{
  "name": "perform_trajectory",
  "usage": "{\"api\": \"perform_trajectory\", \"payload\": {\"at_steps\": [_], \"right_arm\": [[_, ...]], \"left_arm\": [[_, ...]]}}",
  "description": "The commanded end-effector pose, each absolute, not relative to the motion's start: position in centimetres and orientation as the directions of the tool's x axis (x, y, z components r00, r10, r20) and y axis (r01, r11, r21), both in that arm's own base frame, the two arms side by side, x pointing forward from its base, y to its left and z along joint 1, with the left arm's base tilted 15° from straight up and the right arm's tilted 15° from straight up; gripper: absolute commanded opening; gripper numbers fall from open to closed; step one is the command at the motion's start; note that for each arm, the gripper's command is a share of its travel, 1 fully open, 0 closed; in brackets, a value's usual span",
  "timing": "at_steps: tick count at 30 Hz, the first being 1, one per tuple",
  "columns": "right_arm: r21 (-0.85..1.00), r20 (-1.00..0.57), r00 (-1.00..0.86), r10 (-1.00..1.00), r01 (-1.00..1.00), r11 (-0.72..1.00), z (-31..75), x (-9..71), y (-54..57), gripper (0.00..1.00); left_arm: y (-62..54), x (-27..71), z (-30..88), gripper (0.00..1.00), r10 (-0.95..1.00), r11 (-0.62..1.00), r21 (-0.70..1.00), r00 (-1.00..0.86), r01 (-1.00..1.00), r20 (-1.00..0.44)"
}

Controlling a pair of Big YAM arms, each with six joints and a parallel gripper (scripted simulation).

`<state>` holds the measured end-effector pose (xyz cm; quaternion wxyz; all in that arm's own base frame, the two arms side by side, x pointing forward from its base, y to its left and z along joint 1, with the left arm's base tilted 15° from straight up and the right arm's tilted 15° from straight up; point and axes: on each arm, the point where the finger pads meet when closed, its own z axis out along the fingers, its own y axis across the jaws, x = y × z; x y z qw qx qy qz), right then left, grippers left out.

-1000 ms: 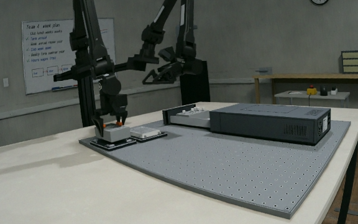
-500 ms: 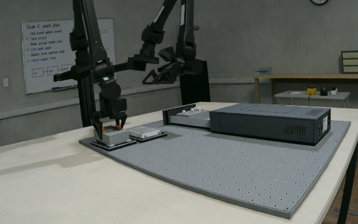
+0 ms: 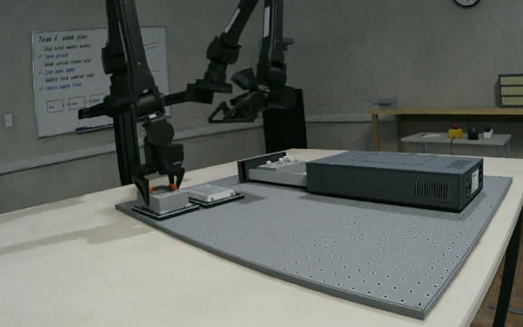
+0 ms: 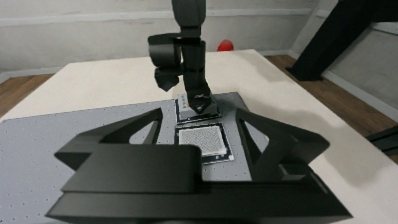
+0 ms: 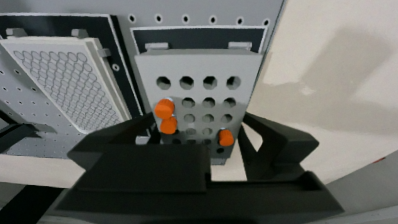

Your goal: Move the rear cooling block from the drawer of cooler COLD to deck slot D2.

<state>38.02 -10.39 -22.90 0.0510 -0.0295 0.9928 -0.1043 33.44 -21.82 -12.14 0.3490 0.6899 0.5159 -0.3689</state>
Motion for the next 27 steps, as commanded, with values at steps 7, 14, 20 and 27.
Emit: {"api": "perform_trajectory", "payload": {"at_steps": [7,14,20,27], "right_arm": [[-0.221,-0.145,-0.985,-0.097,-0.063,0.973,-22.1,38.9,-10.3,0.84],[-0.220,-0.145,-0.985,-0.095,-0.062,0.973,-22.1,38.9,-10.3,1.00],[-0.219,-0.141,-0.986,-0.092,-0.060,0.974,-21.1,38.1,-10.5,1.00],[-0.216,-0.121,-0.989,-0.083,-0.056,0.975,-20.8,37.0,-10.7,1.00]], "left_arm": [[-22.1,34.2,-11.8,1.00,0.450,-0.220,0.112,0.203,0.969,-0.870],[-22.1,34.2,-11.8,1.00,0.450,-0.220,0.112,0.203,0.969,-0.870],[-22.1,34.2,-11.8,1.00,0.450,-0.220,0.112,0.203,0.969,-0.870],[-22.1,34.2,-11.8,1.00,0.450,-0.220,0.112,0.203,0.969,-0.870]]}}
